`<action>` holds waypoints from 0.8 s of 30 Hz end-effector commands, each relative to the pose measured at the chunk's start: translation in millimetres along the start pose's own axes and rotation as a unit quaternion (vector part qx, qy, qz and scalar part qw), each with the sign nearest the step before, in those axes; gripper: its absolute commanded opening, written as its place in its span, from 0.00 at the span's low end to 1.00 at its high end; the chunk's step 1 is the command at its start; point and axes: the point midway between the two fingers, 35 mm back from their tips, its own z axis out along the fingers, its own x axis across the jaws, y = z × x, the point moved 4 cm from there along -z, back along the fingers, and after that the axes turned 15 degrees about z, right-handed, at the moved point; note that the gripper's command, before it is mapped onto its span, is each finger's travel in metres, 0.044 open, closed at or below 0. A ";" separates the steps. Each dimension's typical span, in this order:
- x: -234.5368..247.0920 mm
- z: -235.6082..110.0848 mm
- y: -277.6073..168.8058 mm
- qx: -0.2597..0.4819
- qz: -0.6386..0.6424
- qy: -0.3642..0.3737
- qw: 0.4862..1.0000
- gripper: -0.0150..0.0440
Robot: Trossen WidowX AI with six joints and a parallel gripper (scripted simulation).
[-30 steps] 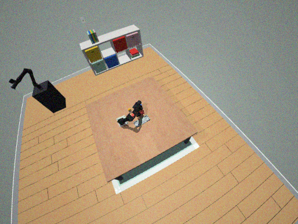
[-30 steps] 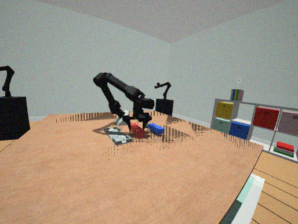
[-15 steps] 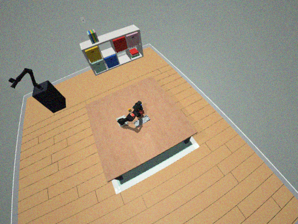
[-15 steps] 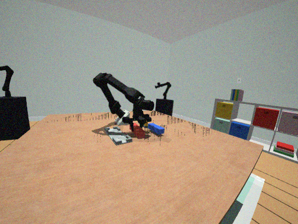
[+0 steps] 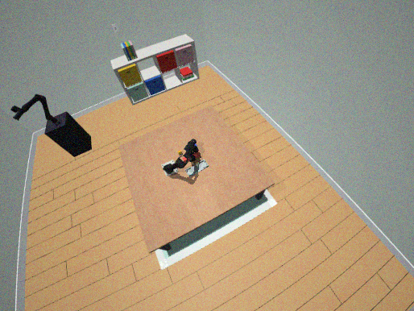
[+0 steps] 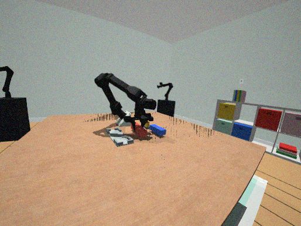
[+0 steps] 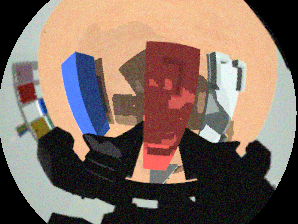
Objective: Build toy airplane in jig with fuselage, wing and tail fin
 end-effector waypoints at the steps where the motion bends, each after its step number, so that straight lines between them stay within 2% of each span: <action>1: 2.6 -11.3 2.1 -0.001 0.003 0.006 1.000 0.25; 24: 3.5 -83.2 2.3 0.000 0.003 0.007 1.000 0.25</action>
